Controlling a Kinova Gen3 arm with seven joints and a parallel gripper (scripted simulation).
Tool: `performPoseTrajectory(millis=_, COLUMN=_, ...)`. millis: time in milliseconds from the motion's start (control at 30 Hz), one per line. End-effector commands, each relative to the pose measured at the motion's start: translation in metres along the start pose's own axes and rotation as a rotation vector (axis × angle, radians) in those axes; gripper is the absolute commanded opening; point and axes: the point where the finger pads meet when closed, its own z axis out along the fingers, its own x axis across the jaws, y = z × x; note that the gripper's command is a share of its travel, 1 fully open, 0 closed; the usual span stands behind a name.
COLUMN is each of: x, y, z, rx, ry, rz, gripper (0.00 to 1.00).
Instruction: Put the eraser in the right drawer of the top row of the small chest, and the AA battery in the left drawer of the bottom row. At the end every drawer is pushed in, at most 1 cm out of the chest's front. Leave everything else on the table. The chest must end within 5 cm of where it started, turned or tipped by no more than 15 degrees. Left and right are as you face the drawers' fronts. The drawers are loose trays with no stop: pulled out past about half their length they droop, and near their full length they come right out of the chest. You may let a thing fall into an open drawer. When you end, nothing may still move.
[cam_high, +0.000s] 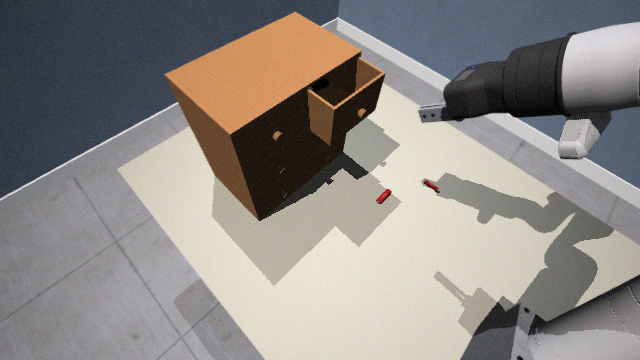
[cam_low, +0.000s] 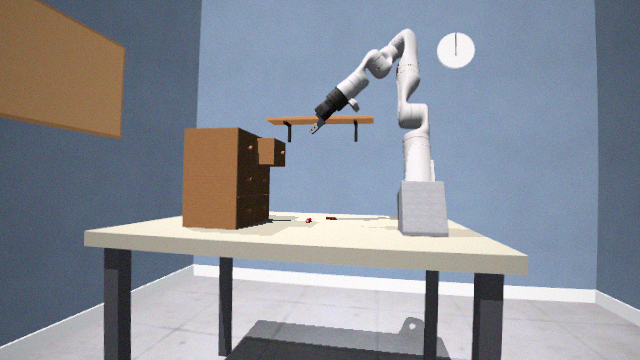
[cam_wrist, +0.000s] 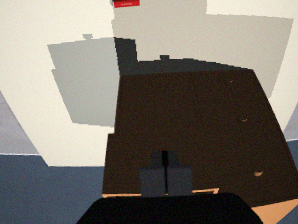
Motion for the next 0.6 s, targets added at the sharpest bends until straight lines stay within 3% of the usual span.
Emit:
performPoseTrajectory(millis=0, x=-0.0019, y=-0.0014, z=0.0026, rx=-0.011, ry=-0.006, rz=0.005, gripper=0.0)
performPoseTrajectory(millis=567, x=-0.0015, y=-0.0033, z=0.012, rx=-0.008, ry=-0.005, rz=0.006, gripper=0.0)
